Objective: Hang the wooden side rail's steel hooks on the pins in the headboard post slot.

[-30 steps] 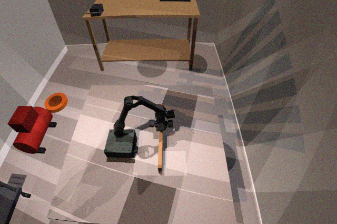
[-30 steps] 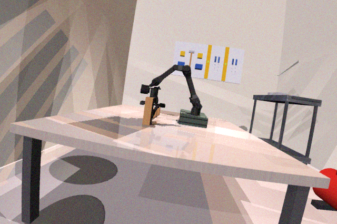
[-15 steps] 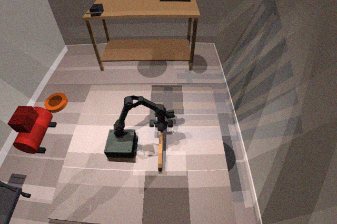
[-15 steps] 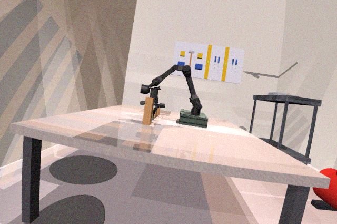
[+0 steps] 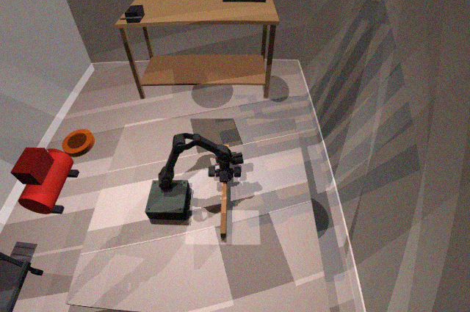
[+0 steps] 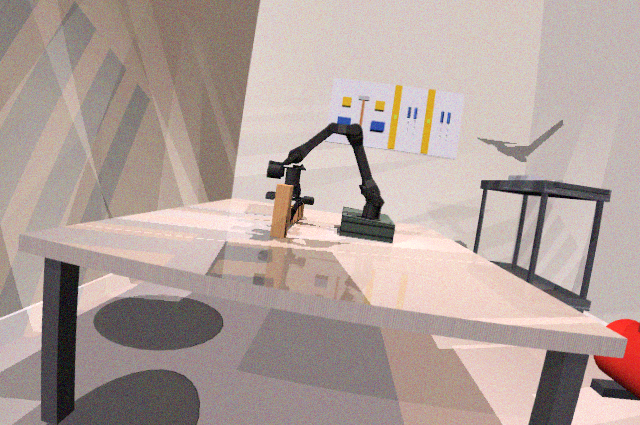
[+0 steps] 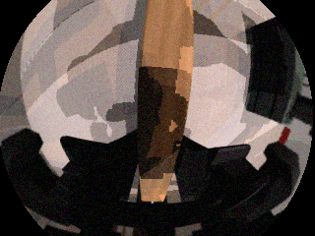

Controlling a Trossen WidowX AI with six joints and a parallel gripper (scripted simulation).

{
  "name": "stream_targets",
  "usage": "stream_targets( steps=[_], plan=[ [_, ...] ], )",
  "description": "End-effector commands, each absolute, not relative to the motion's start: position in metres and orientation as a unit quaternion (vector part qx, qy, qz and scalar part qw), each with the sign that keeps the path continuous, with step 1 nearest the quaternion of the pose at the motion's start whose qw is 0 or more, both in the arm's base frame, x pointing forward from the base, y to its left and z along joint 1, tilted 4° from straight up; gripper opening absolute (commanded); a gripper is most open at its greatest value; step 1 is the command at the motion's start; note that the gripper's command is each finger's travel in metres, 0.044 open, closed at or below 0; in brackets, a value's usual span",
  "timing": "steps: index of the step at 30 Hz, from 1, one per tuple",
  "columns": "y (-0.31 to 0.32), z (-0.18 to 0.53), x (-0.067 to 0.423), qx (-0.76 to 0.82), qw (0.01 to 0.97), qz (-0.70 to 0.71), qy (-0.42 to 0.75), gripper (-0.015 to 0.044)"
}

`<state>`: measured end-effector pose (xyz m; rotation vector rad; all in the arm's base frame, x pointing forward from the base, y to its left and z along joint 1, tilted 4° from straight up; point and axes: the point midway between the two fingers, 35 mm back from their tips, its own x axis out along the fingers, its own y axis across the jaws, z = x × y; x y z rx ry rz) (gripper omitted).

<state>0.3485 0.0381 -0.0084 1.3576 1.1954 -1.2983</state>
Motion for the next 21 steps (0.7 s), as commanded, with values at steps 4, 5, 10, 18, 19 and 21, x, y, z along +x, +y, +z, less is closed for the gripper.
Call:
stream_targets(
  steps=[4,5,10,18,19,21],
  plan=[
    [0.0400,-0.0038,0.3501,0.552,0.441,-0.520,0.480,0.0000],
    [0.0401,-0.0036,0.3502,0.552,0.441,-0.520,0.480,0.0000],
    [0.0405,-0.0030,0.3509,0.552,0.441,-0.520,0.480,0.0000],
    [0.0413,-0.0020,0.3519,0.552,0.441,-0.520,0.480,0.0000],
    [0.0414,-0.0019,0.3521,0.552,0.441,-0.520,0.480,0.0000],
    [0.0415,-0.0016,0.3523,0.552,0.441,-0.520,0.480,0.0000]
  ],
)
